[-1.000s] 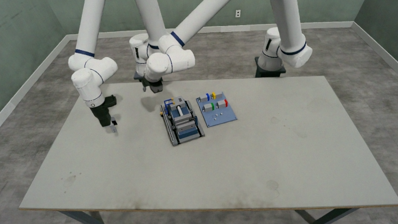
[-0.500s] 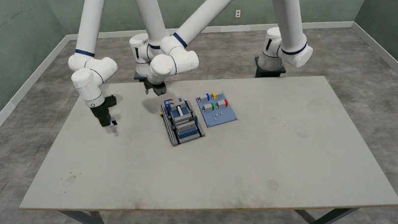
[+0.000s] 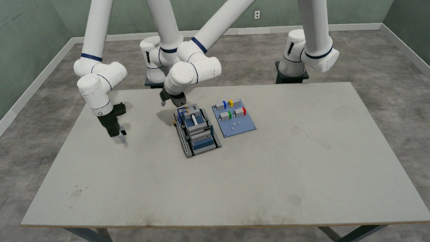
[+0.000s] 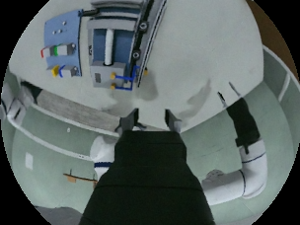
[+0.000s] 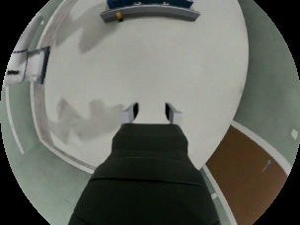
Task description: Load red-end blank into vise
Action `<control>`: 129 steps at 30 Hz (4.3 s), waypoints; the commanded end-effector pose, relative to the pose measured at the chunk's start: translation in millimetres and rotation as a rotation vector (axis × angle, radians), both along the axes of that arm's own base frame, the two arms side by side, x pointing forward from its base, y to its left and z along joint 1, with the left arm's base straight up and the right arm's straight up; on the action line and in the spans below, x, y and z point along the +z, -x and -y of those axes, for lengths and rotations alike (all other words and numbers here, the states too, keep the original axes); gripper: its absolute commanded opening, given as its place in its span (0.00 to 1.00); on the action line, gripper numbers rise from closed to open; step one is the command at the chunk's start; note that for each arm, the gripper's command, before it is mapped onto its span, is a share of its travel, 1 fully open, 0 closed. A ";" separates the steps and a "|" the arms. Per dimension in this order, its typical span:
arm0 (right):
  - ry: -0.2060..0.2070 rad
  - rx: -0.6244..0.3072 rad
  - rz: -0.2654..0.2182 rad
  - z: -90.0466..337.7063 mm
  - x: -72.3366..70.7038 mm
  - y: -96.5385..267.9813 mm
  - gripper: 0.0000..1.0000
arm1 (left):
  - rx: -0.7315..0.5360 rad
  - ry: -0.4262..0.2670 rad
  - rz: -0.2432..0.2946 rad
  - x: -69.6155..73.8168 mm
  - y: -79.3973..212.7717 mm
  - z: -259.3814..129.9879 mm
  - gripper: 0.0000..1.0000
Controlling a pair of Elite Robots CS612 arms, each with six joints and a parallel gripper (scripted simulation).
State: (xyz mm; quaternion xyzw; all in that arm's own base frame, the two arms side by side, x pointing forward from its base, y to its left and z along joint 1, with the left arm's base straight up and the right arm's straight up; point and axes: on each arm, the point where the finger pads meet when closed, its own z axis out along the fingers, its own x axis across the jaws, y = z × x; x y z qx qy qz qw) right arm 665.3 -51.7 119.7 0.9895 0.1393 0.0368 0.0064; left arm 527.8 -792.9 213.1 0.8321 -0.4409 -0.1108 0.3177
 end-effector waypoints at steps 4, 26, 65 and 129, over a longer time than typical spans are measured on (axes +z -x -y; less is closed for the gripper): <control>0.001 0.000 0.002 0.3 1.1 -0.8 1.00 | 0.047 -0.015 -0.003 1.0 -22.1 -19.8 1.00; 0.001 0.000 0.002 0.3 1.1 -0.8 1.00 | 0.226 -0.074 -0.020 -0.8 -97.1 -101.4 1.00; 0.001 0.000 0.002 0.3 1.1 -0.8 1.00 | 0.665 -0.206 -0.084 -4.8 -230.8 -325.6 1.00; 0.001 0.000 0.002 0.3 1.1 -0.8 1.00 | 1.747 -0.449 -0.353 -13.5 -252.7 -910.1 1.00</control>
